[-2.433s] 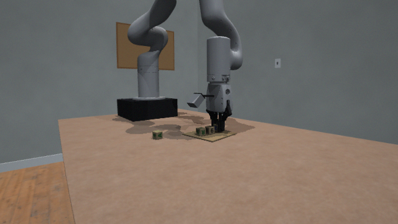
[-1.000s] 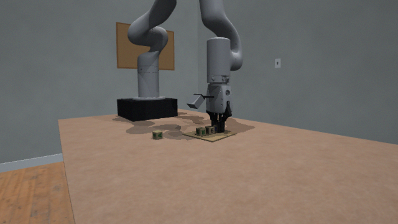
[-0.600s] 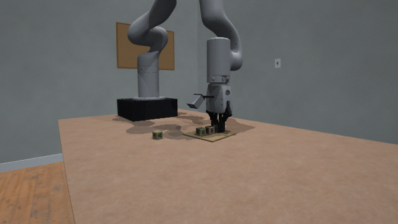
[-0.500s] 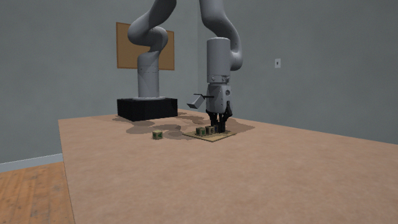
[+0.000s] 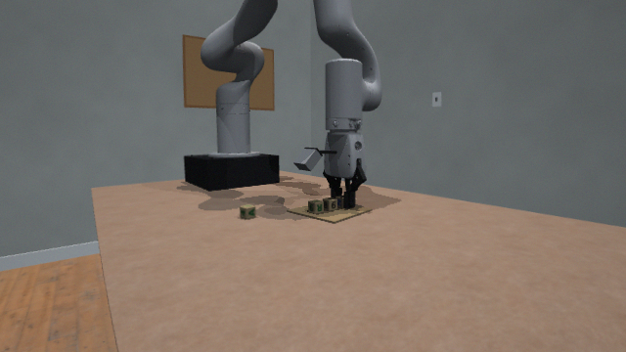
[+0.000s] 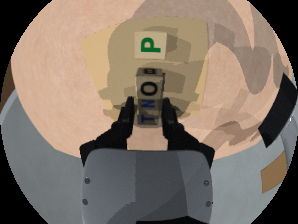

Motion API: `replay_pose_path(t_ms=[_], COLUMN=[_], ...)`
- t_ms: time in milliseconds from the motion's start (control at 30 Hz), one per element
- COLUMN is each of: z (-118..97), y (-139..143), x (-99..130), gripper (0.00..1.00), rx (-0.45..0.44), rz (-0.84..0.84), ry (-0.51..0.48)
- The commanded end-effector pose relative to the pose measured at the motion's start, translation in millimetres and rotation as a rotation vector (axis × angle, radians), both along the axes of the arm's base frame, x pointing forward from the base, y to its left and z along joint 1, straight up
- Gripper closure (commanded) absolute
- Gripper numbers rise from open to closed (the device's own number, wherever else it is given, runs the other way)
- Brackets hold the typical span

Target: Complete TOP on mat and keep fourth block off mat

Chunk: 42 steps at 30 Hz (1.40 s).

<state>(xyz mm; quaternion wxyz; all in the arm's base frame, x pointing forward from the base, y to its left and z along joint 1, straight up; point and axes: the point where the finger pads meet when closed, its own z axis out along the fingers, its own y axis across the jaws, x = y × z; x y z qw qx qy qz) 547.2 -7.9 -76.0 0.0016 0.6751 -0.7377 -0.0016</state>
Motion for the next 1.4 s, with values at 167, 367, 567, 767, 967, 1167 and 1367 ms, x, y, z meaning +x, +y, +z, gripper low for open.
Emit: replay_pose_path(t_ms=[167,367,567,767,967,1167,1367], z=[11.4,28.7,61.5,82.6,90.5,90.7,90.7], y=[0.0,0.0,0.0,0.0,0.0,0.0,0.0], x=[1.0,1.1,1.2,1.2,1.3,1.3,1.3], gripper=[0.58,0.58,0.58,0.58,0.58,0.0,0.0], rx=[0.0,0.0,0.0,0.0,0.0,0.0,0.0], rz=[0.0,0.0,0.0,0.0,0.0,0.0,0.0], ry=[-0.002,-0.002,-0.002,-0.002,-0.002,-0.002,-0.002])
